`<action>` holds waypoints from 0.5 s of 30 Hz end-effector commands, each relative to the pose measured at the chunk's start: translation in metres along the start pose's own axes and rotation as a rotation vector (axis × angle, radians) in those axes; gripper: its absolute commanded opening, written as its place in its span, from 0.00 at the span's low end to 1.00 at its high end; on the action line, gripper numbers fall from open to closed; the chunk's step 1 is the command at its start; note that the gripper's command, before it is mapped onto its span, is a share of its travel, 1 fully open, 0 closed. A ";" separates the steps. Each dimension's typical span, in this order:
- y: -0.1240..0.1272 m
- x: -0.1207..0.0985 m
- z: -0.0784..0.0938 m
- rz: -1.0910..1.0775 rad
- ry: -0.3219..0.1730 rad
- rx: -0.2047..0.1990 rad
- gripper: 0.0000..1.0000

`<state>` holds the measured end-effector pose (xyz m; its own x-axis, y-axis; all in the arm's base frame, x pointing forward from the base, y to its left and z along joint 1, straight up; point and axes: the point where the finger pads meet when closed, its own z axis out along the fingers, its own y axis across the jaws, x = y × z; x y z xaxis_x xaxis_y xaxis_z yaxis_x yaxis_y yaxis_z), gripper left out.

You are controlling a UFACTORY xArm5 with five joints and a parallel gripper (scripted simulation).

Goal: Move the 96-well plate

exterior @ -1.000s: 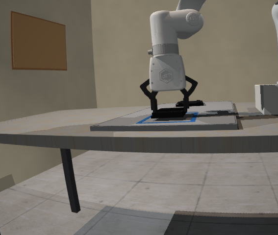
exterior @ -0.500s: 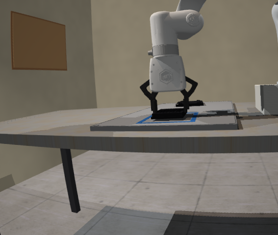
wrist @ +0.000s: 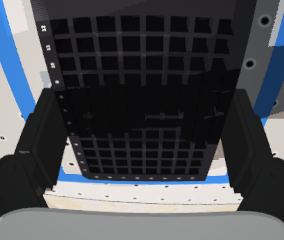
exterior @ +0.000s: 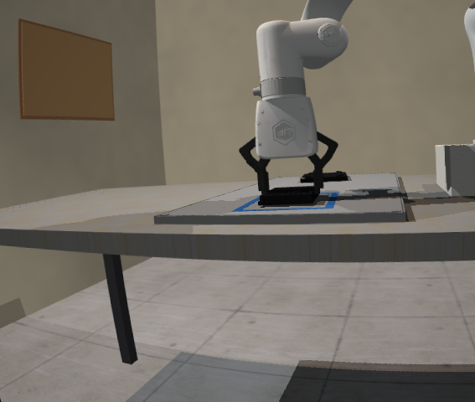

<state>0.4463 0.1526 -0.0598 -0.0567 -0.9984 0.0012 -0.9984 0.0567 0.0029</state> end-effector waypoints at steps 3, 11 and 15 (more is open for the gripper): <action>-0.001 -0.001 0.000 0.000 -0.001 0.003 0.00; -0.001 -0.001 0.001 0.000 -0.001 0.003 0.00; -0.001 -0.001 0.002 0.000 -0.001 0.003 1.00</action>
<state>0.4463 0.1526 -0.0622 -0.0567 -0.9984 0.0012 -0.9984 0.0567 0.0029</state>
